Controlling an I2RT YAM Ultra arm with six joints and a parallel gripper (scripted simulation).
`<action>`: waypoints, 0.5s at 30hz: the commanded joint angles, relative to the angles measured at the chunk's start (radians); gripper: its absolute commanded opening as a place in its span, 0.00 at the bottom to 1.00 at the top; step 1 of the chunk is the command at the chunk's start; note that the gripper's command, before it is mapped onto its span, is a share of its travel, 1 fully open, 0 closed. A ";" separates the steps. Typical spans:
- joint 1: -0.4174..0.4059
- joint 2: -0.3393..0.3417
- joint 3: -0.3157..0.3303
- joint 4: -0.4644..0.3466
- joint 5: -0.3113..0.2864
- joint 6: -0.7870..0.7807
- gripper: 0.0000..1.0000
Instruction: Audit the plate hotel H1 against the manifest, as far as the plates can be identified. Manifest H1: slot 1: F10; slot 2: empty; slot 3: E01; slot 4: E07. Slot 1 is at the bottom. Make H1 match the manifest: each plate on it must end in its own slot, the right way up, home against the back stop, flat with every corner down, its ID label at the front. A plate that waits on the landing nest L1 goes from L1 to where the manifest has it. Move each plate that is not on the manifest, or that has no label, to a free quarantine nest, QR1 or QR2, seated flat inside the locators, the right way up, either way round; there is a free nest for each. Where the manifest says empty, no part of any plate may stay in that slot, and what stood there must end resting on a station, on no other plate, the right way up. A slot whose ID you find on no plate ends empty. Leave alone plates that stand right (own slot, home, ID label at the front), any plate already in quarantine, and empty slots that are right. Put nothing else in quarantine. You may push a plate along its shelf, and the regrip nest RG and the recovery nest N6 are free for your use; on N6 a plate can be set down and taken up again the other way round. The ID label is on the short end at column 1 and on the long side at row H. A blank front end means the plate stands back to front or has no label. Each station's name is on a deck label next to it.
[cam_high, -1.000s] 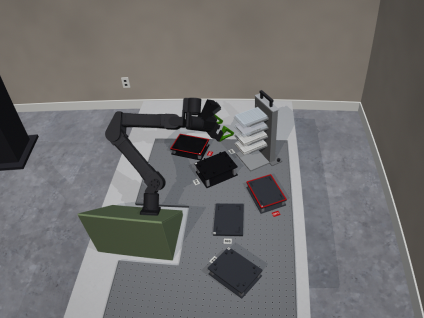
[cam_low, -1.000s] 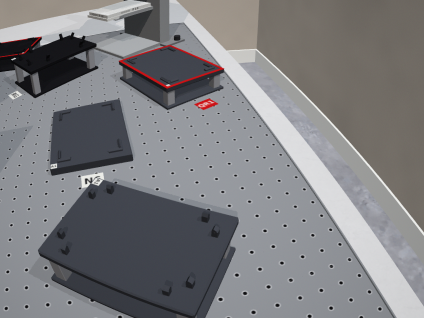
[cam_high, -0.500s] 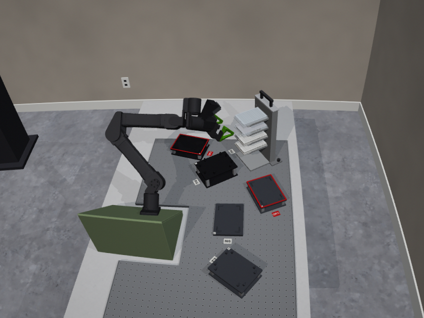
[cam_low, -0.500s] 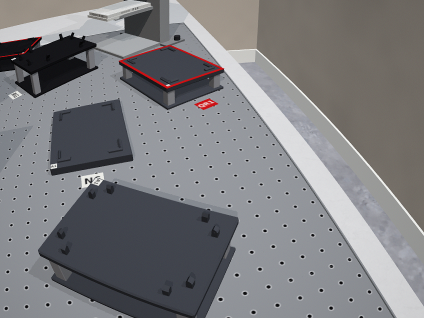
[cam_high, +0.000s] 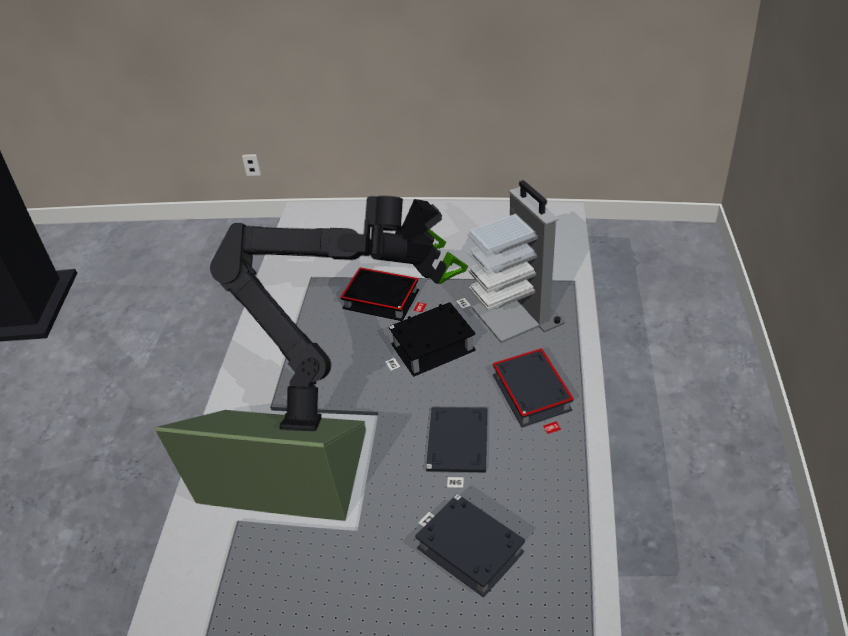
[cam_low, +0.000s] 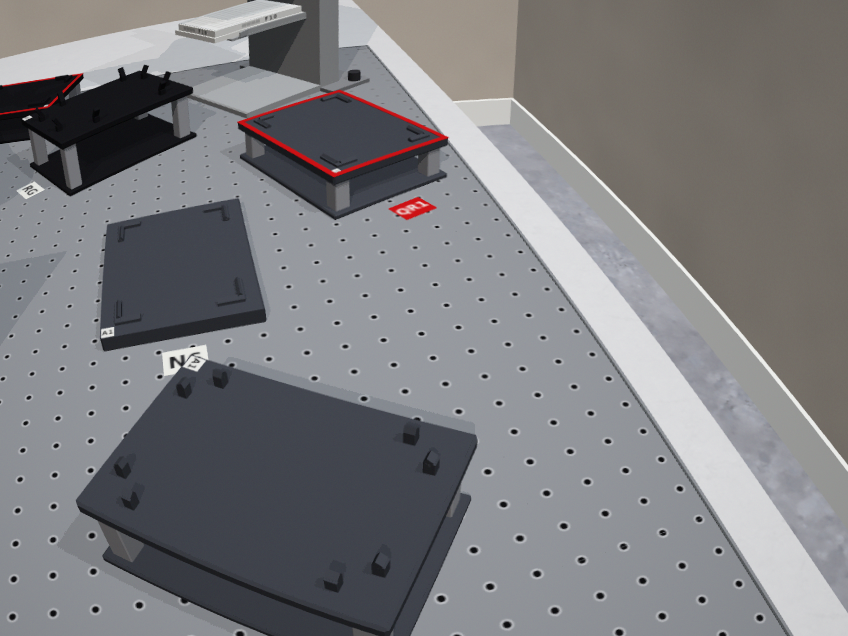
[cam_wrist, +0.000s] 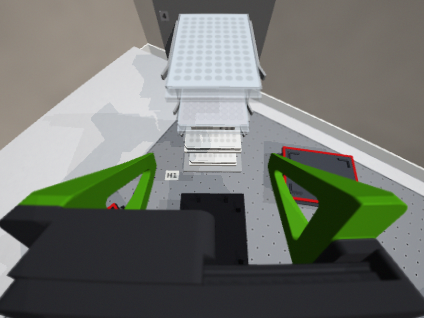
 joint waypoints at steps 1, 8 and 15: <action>-0.011 -0.019 -0.005 -0.003 0.001 0.000 1.00; -0.037 -0.068 -0.034 -0.022 -0.026 0.000 1.00; -0.060 -0.102 -0.054 -0.038 -0.048 -0.001 1.00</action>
